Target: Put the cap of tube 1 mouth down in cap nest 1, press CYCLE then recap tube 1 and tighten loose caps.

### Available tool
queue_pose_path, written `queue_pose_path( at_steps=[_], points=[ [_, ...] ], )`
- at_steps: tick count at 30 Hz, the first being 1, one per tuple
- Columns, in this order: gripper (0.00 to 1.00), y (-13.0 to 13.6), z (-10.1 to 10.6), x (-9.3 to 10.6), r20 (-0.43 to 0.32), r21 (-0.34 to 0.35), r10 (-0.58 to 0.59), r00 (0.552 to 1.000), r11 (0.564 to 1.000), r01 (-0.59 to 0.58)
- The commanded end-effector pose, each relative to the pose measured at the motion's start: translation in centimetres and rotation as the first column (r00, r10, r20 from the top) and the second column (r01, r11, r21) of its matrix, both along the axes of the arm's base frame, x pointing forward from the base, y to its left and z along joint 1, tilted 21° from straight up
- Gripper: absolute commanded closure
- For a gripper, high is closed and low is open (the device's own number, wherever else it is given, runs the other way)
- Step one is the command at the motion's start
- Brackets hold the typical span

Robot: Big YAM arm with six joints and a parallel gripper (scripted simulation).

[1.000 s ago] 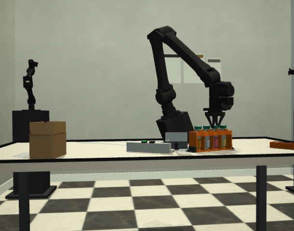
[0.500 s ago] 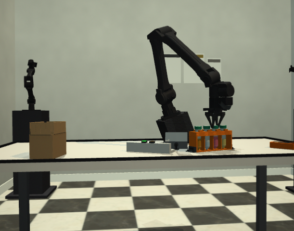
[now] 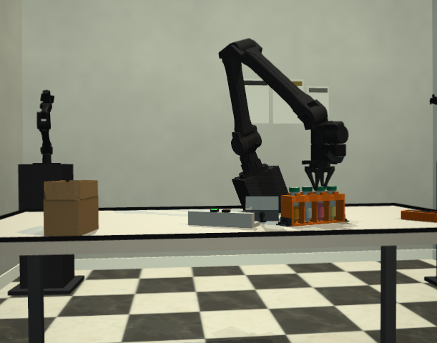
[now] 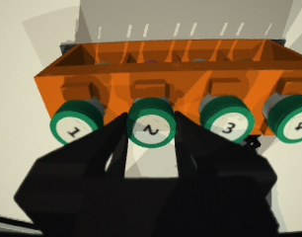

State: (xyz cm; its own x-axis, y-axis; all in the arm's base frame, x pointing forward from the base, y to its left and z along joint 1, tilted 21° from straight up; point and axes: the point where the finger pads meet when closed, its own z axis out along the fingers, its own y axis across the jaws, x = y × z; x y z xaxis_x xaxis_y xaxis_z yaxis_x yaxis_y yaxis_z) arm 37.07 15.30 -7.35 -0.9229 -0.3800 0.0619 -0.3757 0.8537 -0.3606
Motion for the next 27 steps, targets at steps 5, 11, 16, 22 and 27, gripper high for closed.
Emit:
queue_pose_path(
  at_steps=[5,11,16,22,27],
  points=[
    [1.0,0.3,0.0,0.8,0.053,0.022,-0.09,0.994,0.996,0.089],
    [0.51,0.7,0.5,1.0,0.052,0.024,-0.076,0.996,0.997,0.075],
    [0.51,0.7,0.5,1.0,0.052,0.024,-0.076,0.996,0.997,0.075],
    [0.51,2.0,2.2,1.6,0.076,0.04,-0.072,0.995,0.997,0.069],
    [0.51,2.7,3.8,1.6,0.079,0.045,-0.072,0.994,0.997,0.069]
  ],
)
